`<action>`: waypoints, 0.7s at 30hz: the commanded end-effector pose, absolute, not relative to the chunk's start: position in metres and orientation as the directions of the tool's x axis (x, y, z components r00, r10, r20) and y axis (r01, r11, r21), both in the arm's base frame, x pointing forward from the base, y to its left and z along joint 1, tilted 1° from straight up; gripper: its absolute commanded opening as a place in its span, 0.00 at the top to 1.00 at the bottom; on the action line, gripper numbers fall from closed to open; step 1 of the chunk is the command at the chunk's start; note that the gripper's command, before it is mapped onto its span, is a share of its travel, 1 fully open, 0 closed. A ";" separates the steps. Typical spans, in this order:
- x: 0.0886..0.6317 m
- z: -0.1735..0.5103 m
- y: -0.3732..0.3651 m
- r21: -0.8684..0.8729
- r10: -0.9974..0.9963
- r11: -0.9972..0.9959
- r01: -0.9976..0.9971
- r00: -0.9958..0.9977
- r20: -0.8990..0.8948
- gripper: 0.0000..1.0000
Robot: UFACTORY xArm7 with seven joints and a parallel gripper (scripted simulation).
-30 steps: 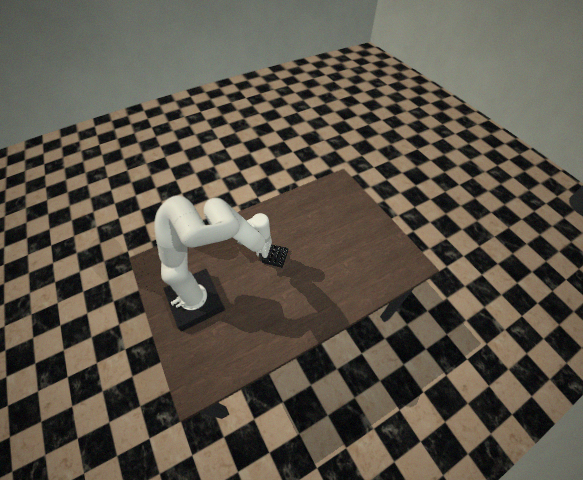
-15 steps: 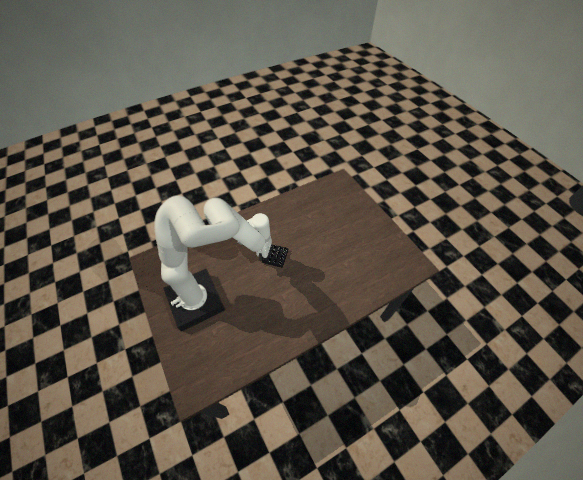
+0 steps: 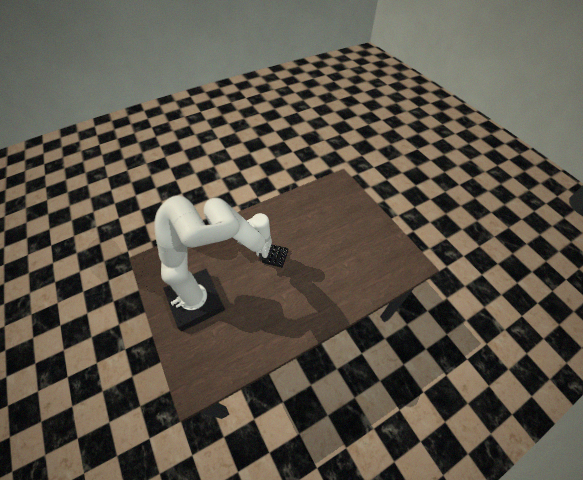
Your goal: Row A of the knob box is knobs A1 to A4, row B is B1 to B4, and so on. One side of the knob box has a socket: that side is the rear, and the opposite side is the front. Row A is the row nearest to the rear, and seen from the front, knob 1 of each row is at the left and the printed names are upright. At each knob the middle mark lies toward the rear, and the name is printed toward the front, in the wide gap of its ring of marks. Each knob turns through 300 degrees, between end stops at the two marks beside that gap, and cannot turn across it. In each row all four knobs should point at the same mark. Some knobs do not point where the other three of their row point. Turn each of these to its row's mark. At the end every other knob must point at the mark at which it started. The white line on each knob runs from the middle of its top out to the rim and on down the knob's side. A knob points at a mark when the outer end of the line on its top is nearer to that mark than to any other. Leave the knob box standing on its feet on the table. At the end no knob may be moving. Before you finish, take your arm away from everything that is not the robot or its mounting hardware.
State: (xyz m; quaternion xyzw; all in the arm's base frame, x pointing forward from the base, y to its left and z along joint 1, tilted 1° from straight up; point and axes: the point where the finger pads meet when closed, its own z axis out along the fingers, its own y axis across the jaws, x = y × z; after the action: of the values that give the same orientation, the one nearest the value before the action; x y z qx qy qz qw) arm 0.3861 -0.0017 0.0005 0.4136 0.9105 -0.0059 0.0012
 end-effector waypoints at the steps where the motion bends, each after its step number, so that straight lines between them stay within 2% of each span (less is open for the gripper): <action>1: 0.388 0.002 -0.002 -0.007 0.753 0.658 0.753 -0.658 -0.010 0.81; 21: 0.388 -0.008 -0.002 -0.007 0.753 0.658 0.753 -0.658 -0.010 0.81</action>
State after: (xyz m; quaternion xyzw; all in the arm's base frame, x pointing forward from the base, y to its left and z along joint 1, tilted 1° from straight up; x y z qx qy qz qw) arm 0.3860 -0.0018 -0.0072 0.4136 0.9105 -0.0058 0.0011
